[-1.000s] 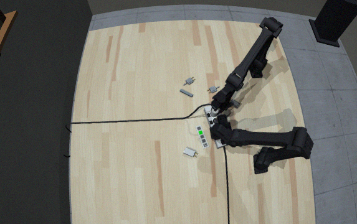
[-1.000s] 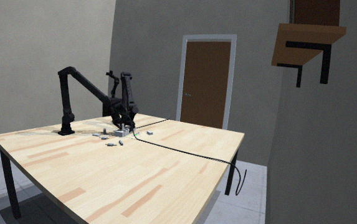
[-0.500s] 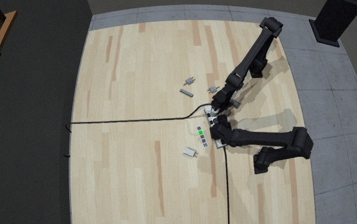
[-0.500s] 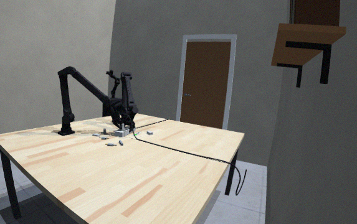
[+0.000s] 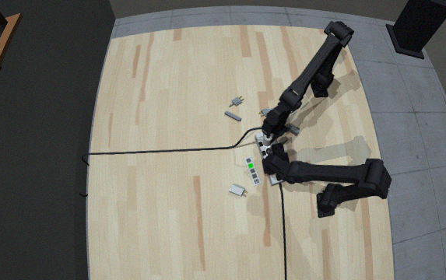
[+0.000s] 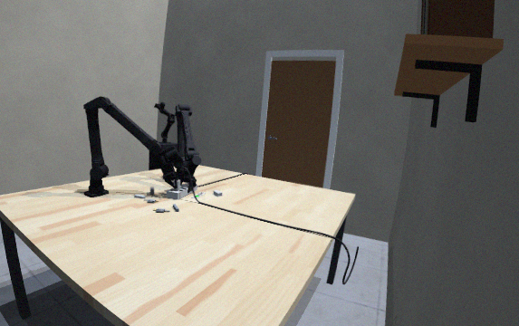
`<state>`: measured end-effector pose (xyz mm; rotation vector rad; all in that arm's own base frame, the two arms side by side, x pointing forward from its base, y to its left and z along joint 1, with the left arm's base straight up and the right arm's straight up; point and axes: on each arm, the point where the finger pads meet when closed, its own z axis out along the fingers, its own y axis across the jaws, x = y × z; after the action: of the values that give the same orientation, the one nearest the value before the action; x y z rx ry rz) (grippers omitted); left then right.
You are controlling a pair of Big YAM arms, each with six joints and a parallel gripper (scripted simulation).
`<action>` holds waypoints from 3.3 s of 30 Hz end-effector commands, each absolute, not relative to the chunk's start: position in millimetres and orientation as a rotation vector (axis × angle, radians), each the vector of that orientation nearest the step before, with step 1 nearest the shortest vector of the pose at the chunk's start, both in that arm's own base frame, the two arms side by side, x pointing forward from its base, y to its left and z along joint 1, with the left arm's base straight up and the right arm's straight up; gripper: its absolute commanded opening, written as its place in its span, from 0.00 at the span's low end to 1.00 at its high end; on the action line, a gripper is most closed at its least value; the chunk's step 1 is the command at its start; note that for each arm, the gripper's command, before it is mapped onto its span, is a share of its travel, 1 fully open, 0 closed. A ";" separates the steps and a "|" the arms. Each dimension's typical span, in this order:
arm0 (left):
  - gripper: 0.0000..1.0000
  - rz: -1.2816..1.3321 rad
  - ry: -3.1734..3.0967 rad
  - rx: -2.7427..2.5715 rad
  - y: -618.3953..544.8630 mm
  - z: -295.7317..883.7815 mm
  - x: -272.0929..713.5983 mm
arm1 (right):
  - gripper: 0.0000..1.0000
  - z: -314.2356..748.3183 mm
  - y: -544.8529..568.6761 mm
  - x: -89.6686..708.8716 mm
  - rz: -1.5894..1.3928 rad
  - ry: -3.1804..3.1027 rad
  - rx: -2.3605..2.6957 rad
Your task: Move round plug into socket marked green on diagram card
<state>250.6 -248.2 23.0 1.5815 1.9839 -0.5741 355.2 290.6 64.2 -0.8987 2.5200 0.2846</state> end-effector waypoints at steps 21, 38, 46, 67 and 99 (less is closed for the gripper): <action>0.73 -0.578 2.079 1.593 -235.1 -3.2 236.3 | 0.32 125.2 313.2 385.2 0.364 2.410 -0.840; 0.73 -0.579 2.032 1.573 -245.1 12.9 246.6 | 0.32 96.4 296.6 366.4 0.235 2.494 -0.885; 0.73 -0.582 2.056 1.580 -239.8 5.6 240.5 | 0.32 101.6 297.1 365.3 0.241 2.483 -0.884; 0.73 -0.570 2.009 1.572 -246.1 18.6 251.3 | 0.32 113.5 310.3 375.2 0.263 2.404 -0.869; 0.73 -0.571 2.029 1.579 -242.5 13.0 246.6 | 0.32 145.6 308.6 372.6 0.255 2.407 -0.871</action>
<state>250.8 -246.9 22.2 1.5823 1.9846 -0.5709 358.5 292.4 110.1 -0.8716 2.4544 0.1894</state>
